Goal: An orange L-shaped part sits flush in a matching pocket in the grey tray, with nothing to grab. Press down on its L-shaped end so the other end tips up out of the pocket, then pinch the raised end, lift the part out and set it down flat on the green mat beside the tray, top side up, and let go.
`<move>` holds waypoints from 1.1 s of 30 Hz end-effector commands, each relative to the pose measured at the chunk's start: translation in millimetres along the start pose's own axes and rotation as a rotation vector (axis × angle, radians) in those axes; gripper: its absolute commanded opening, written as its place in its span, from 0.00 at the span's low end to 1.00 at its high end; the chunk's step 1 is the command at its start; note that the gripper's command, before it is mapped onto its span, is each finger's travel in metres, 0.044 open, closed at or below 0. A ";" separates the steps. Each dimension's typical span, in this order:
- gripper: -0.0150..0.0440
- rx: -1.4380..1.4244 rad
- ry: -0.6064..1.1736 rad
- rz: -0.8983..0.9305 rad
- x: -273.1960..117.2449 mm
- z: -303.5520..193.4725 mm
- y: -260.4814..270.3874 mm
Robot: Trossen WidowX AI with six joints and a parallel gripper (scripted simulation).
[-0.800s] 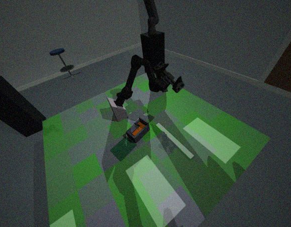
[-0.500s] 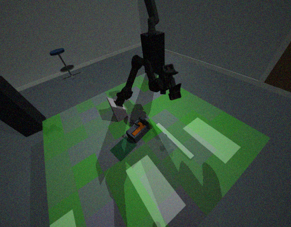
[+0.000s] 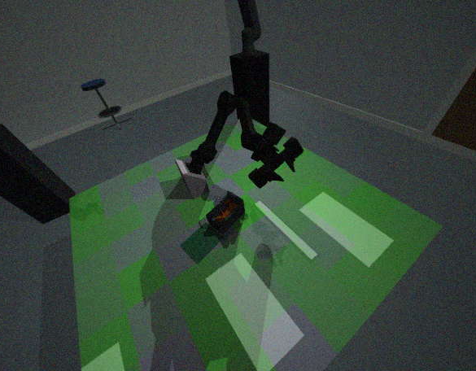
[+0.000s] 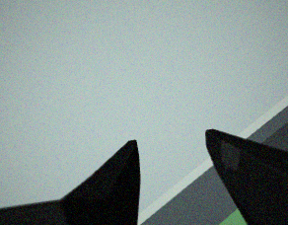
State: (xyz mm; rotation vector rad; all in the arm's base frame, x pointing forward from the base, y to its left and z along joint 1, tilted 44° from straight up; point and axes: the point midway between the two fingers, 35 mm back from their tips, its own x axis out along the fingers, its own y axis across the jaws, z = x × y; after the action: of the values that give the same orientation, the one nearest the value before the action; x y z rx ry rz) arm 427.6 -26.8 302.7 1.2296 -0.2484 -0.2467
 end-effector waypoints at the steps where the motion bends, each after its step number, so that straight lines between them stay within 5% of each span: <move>1: 0.56 -0.500 0.329 -0.246 1.1 -26.7 -78.3; 17: 0.56 -0.957 1.151 -0.400 -81.0 -44.2 -187.0; 26: 0.56 -0.898 1.629 -0.227 -154.4 -45.9 -196.9; 33: 0.56 -0.723 1.836 -0.001 -197.6 -43.6 -174.3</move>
State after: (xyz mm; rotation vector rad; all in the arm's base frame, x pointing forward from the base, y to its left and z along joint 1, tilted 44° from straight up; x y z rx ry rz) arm 311.2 -10.8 92.5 0.2531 1.2173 0.2702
